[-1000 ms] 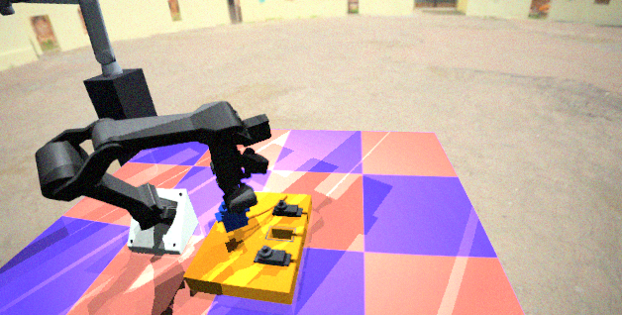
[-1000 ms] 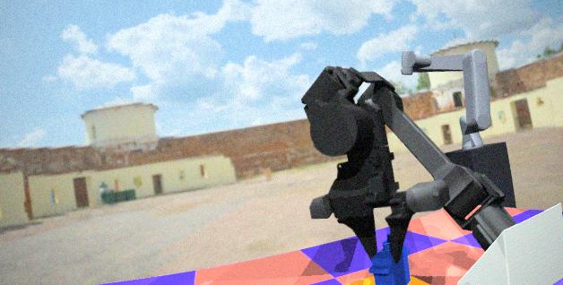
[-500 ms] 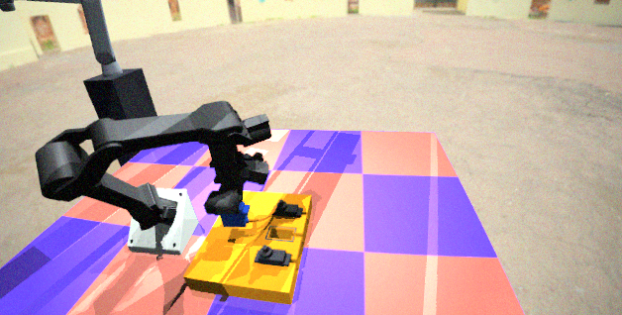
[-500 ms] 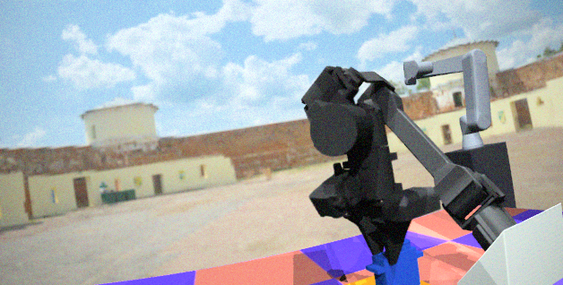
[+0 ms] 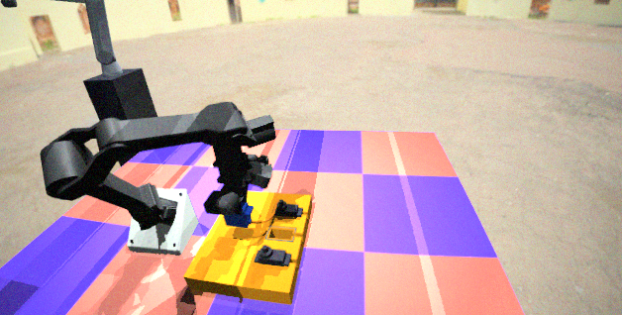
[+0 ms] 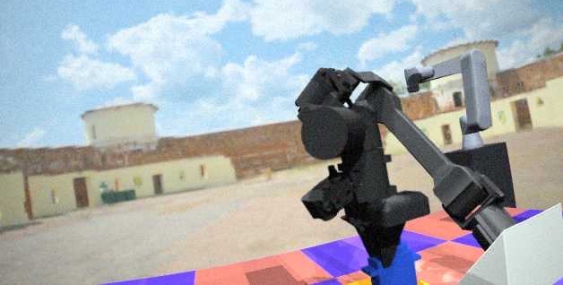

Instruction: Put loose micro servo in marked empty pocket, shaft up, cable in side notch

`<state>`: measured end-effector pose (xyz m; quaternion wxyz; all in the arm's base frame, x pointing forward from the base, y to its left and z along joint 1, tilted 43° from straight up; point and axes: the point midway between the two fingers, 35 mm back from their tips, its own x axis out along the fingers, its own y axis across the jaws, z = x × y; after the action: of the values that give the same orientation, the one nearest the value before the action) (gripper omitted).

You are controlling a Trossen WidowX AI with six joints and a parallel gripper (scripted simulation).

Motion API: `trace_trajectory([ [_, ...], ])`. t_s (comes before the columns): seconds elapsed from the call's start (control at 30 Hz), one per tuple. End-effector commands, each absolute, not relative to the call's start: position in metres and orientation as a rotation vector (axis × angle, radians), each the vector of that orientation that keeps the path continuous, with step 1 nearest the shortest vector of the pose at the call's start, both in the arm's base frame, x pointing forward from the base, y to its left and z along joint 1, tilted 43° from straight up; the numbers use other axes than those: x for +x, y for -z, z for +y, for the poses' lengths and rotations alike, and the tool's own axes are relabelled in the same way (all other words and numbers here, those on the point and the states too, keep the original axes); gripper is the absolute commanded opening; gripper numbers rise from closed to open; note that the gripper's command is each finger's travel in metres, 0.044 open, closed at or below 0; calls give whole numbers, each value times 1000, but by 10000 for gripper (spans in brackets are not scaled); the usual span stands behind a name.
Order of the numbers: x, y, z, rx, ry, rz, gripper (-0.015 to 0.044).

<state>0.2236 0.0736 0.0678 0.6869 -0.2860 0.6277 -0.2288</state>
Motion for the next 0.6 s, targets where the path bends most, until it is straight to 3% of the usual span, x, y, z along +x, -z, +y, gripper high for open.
trace_trajectory([
  [0.0,242,-70,78,-632,508,1390,0],
  [0.57,309,-76,85,-630,509,1387,0],
])
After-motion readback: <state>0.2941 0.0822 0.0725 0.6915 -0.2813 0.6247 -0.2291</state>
